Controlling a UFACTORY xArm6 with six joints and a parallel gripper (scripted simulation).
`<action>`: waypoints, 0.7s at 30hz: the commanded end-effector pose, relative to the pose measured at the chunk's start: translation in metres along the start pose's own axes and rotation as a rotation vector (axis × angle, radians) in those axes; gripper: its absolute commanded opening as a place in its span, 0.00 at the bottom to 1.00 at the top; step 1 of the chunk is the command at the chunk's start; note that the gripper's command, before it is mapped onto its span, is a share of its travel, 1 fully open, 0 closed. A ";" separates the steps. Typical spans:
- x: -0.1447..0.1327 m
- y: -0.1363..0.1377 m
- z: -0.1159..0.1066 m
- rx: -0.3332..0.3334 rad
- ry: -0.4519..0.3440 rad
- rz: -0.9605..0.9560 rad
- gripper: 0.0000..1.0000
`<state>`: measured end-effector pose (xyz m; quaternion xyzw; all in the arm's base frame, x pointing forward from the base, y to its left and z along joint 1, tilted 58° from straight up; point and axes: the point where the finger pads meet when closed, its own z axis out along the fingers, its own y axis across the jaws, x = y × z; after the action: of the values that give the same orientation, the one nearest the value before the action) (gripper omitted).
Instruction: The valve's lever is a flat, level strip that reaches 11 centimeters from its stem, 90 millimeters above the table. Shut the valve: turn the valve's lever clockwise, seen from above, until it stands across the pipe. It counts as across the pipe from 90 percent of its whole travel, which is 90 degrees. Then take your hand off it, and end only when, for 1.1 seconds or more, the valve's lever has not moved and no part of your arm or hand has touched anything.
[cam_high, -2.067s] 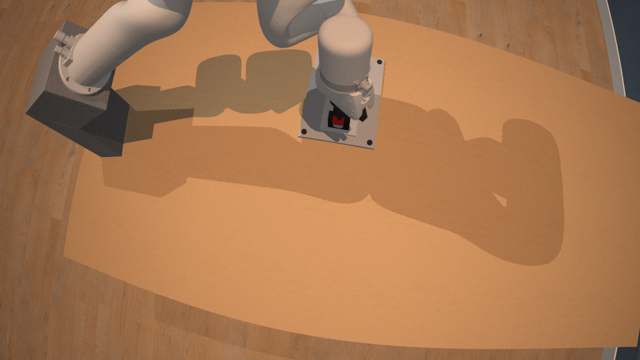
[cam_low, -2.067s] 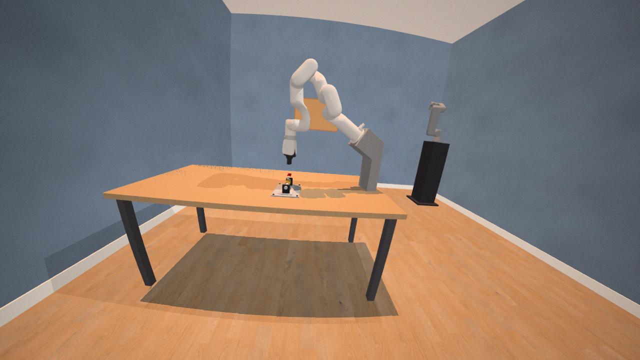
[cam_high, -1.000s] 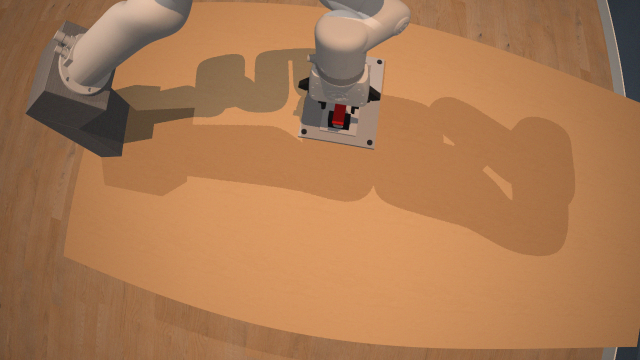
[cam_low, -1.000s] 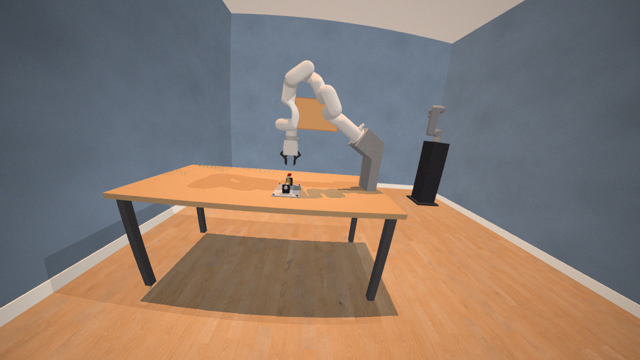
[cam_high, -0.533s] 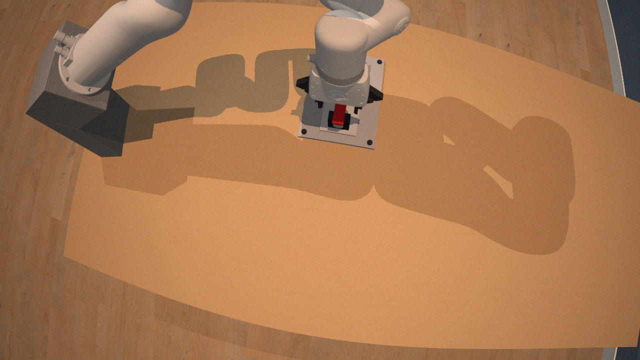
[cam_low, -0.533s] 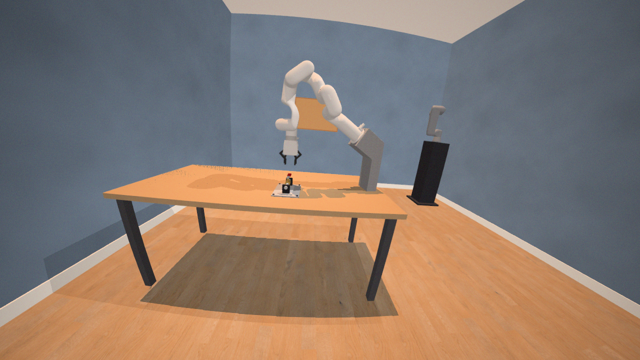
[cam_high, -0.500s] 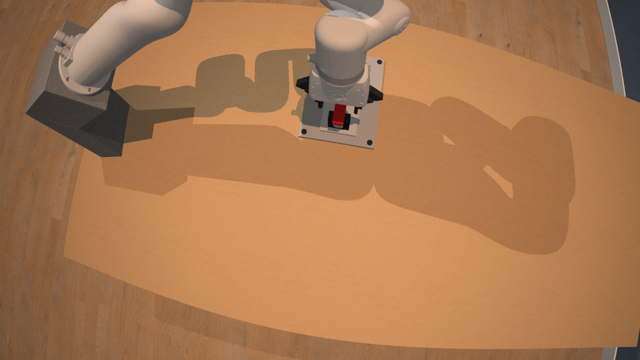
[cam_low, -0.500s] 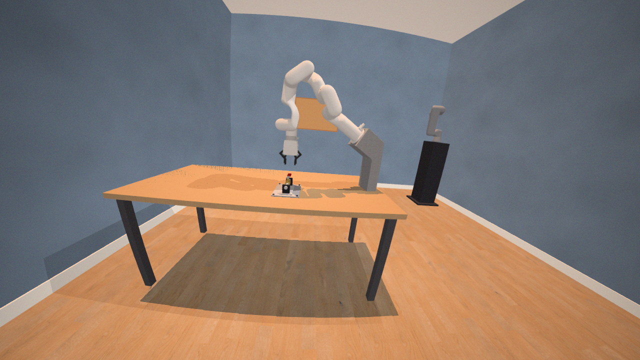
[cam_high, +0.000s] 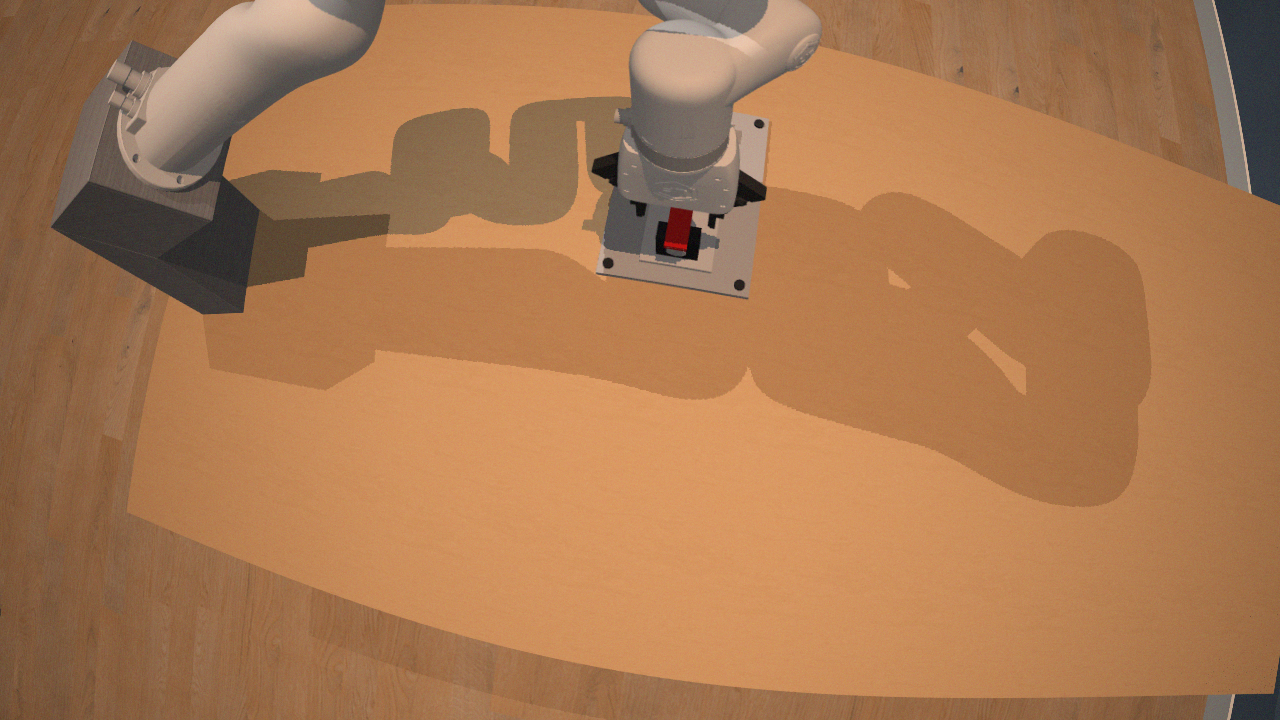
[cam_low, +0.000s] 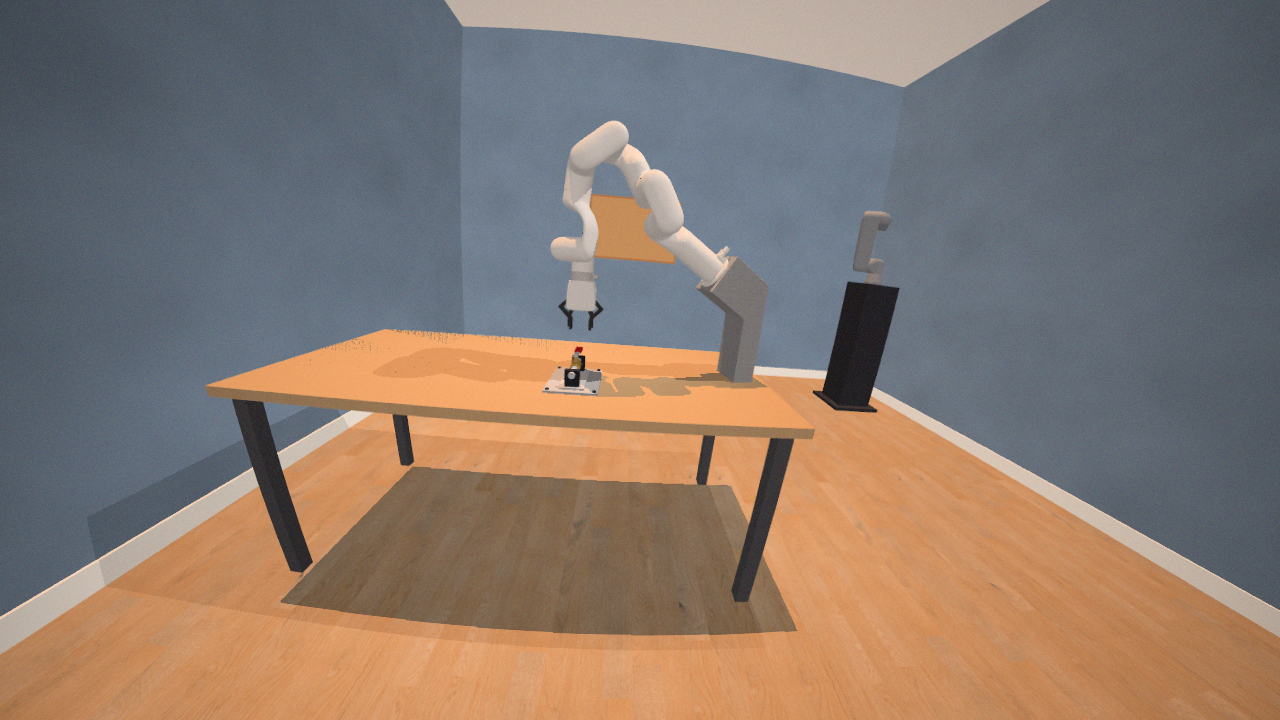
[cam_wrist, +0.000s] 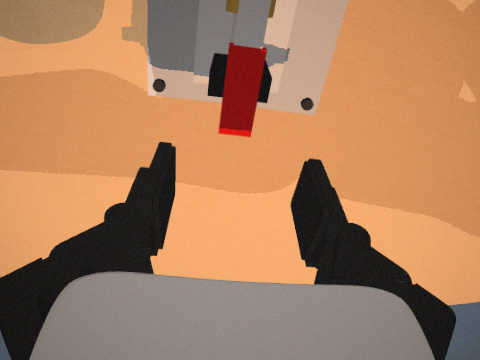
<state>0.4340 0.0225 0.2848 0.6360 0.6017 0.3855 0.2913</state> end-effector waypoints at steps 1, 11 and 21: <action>0.000 0.001 0.000 -0.002 0.000 0.000 0.68; 0.000 0.001 0.001 -0.001 0.000 0.000 0.68; 0.000 0.001 0.007 -0.001 0.000 0.000 0.68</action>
<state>0.4373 0.0228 0.2827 0.6360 0.6018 0.3854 0.2913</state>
